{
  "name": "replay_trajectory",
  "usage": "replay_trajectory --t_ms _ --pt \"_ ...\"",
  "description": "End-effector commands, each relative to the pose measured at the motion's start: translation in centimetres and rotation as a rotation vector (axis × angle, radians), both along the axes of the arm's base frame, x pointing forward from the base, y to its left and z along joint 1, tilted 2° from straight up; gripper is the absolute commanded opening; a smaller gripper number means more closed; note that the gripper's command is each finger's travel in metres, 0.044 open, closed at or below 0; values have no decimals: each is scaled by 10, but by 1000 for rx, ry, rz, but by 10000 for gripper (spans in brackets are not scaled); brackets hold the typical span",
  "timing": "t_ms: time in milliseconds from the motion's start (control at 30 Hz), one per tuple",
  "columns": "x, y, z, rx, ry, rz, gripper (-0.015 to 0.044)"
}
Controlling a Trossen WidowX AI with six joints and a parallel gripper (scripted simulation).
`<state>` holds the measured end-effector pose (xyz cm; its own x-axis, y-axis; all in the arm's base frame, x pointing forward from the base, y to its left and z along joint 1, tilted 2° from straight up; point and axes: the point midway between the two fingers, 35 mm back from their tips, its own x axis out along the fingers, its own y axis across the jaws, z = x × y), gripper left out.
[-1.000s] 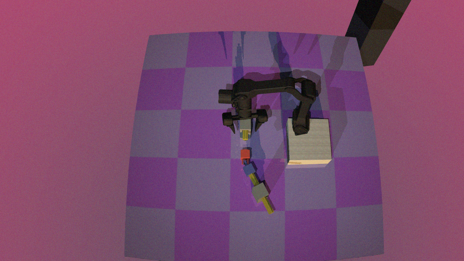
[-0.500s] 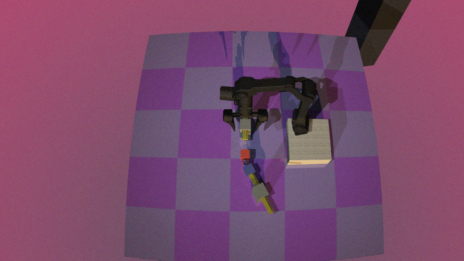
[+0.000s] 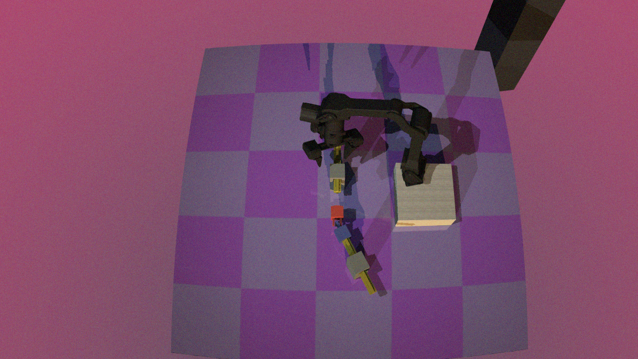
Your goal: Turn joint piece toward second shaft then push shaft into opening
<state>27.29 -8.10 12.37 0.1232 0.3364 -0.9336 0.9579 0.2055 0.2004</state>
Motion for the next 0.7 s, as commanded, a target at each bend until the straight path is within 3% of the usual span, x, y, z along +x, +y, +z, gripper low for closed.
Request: replay_trajectory --t_ms 0,667 --pt "-1 -21 1 -71 -40 129 440" --pt "-25 -115 4 -328 -93 762 440"
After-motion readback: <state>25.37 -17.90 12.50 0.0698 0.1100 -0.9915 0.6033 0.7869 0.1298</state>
